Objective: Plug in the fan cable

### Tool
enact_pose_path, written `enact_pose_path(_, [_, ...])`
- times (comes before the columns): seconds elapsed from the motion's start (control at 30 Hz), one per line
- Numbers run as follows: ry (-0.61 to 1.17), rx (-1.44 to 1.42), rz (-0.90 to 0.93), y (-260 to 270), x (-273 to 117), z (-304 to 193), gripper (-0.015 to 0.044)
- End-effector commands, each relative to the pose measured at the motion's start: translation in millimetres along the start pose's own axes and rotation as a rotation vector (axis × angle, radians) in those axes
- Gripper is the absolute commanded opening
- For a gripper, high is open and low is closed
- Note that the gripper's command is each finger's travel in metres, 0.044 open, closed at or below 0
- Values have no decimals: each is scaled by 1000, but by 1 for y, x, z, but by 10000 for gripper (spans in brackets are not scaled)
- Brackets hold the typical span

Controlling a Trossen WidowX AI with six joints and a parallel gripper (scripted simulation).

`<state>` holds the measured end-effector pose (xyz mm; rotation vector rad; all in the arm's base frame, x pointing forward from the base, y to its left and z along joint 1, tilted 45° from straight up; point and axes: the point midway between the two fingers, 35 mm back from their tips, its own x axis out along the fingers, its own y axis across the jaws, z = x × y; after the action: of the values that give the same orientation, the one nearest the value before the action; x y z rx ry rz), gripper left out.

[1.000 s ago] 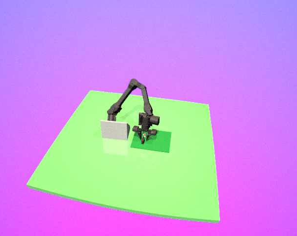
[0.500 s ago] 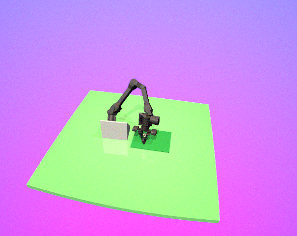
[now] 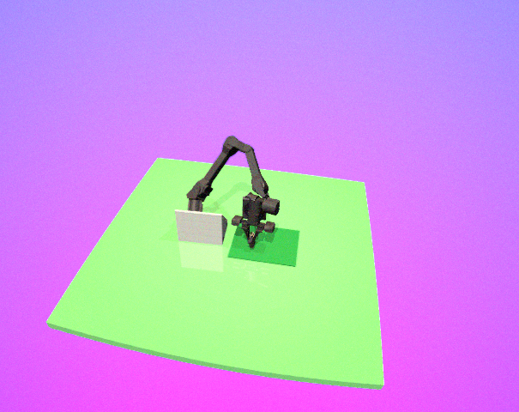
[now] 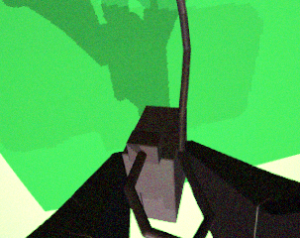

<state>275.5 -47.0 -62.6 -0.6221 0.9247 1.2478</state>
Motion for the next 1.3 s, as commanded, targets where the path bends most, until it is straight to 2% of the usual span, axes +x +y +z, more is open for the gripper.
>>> enact_pose_path(0.0, [6, -4, -9, -3, -14, -4, 0])
enact_pose_path(0.73, [3, 5, -7, 2, -74, -18, 0])
enact_pose_path(1.27, [-45, 529, -7, -39, -86, -4, 0])
